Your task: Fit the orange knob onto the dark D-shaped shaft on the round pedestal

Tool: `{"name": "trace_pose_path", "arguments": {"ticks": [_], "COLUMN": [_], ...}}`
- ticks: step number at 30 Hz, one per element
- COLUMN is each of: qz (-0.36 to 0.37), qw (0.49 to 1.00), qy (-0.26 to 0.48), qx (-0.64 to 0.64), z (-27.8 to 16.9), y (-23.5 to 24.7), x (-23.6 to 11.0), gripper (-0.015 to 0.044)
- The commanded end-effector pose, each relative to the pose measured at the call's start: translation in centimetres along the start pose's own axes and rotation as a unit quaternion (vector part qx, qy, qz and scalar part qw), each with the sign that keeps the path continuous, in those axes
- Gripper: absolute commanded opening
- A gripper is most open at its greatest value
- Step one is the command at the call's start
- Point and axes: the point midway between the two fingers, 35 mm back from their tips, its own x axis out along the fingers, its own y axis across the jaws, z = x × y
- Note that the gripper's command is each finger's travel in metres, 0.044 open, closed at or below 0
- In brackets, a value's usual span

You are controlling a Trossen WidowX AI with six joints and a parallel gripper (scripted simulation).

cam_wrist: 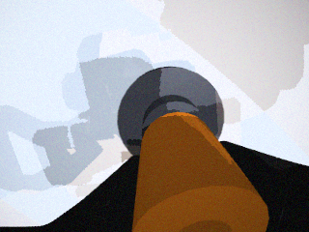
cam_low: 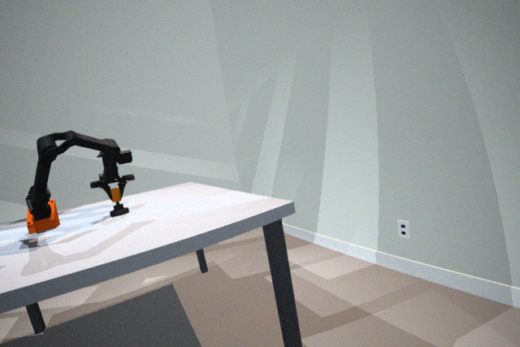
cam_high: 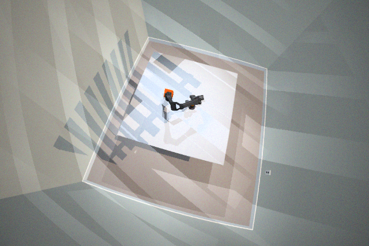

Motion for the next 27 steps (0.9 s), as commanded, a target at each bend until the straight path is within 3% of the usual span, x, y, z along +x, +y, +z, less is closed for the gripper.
{"name": "trace_pose_path", "arguments": {"ticks": [1, 7, 14, 27], "qz": [-0.001, -0.001, -0.001, -0.001], "qw": [1.000, 1.000, 0.994, 0.994], "qy": [0.002, 0.002, 0.002, 0.002], "qx": [-0.001, -0.005, -0.105, -0.105], "z": [-0.05, -0.02, 0.02, 0.09], "y": [-0.08, -0.22, -0.46, -0.26], "x": [-0.09, -0.43, -0.57, -0.31], "gripper": [0.0000, 0.0000, 0.0000, 0.0000]}}
